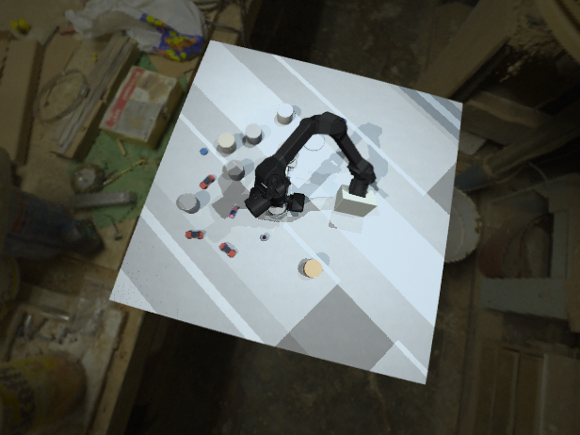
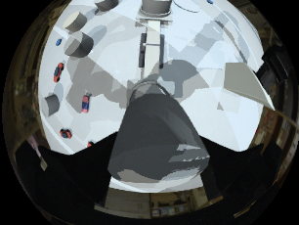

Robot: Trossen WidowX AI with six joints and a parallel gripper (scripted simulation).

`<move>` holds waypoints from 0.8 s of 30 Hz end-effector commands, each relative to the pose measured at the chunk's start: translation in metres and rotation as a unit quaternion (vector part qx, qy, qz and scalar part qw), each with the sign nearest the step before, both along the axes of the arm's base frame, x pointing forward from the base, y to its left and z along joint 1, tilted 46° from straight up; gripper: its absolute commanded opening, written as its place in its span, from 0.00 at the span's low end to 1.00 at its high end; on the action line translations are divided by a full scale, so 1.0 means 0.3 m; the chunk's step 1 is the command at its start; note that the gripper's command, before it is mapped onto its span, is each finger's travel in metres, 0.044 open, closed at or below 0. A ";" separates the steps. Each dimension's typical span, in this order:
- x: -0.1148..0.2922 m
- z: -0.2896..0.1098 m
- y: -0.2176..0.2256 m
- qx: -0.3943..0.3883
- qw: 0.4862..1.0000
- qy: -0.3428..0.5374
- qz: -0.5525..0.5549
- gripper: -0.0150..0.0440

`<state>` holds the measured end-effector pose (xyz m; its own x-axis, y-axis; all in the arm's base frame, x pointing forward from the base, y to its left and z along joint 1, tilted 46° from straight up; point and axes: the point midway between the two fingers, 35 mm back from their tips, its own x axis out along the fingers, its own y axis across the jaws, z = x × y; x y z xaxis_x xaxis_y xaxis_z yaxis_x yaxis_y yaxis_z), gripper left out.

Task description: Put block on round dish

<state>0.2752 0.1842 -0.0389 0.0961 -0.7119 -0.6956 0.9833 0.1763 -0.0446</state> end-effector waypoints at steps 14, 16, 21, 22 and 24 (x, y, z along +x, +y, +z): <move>-0.001 0.000 0.002 0.001 1.000 0.000 0.001 0.25; -0.003 -0.007 0.003 0.001 1.000 0.000 0.001 0.25; -0.065 -0.176 0.019 0.004 1.000 -0.002 0.001 0.25; -0.081 -0.214 0.019 0.005 1.000 -0.003 0.001 0.25; -0.116 -0.288 0.017 0.006 1.000 -0.003 0.001 0.25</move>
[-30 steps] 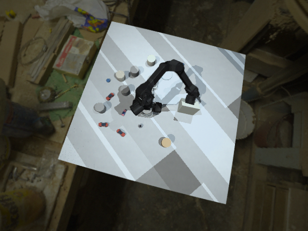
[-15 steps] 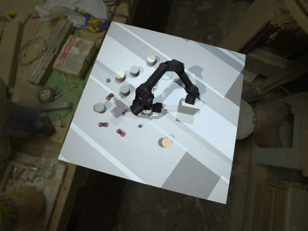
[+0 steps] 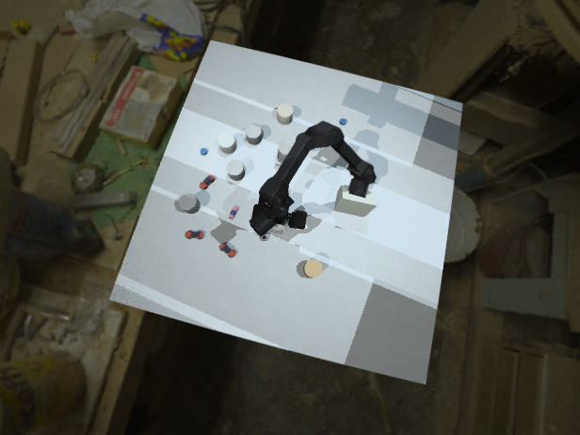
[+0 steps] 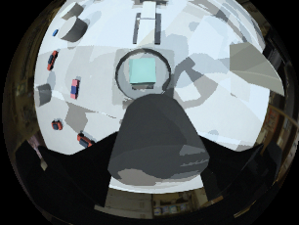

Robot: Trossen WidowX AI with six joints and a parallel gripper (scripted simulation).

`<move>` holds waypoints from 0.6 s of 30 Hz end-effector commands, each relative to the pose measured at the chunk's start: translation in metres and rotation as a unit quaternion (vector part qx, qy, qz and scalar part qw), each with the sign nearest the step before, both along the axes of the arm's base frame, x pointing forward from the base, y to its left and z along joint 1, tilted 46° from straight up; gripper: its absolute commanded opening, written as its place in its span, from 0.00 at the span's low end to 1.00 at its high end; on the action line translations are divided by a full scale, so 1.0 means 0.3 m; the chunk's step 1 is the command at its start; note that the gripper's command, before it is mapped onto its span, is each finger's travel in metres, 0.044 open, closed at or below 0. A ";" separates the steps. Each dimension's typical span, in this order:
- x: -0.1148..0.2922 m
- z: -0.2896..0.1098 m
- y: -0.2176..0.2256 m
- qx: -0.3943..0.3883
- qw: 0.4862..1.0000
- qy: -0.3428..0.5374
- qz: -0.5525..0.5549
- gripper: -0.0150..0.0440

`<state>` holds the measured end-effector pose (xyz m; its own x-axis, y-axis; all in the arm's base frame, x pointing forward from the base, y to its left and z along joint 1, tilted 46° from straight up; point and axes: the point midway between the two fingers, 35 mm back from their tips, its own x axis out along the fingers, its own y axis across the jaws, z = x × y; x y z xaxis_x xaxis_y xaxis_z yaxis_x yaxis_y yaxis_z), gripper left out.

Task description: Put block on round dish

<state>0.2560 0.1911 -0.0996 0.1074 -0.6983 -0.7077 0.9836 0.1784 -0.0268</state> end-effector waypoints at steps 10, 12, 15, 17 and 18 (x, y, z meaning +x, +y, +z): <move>-0.136 -0.244 -0.028 -0.001 1.000 0.002 0.000 0.25; -0.136 -0.244 -0.028 -0.001 1.000 0.002 0.000 0.25; -0.133 -0.261 -0.045 -0.002 1.000 0.002 0.000 0.25; -0.128 -0.285 -0.068 -0.002 1.000 0.002 0.000 0.25; -0.126 -0.298 -0.081 -0.002 1.000 0.002 0.000 0.25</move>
<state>0.2183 0.1764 -0.1815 0.1073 -0.6940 -0.7119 0.9843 0.1750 -0.0223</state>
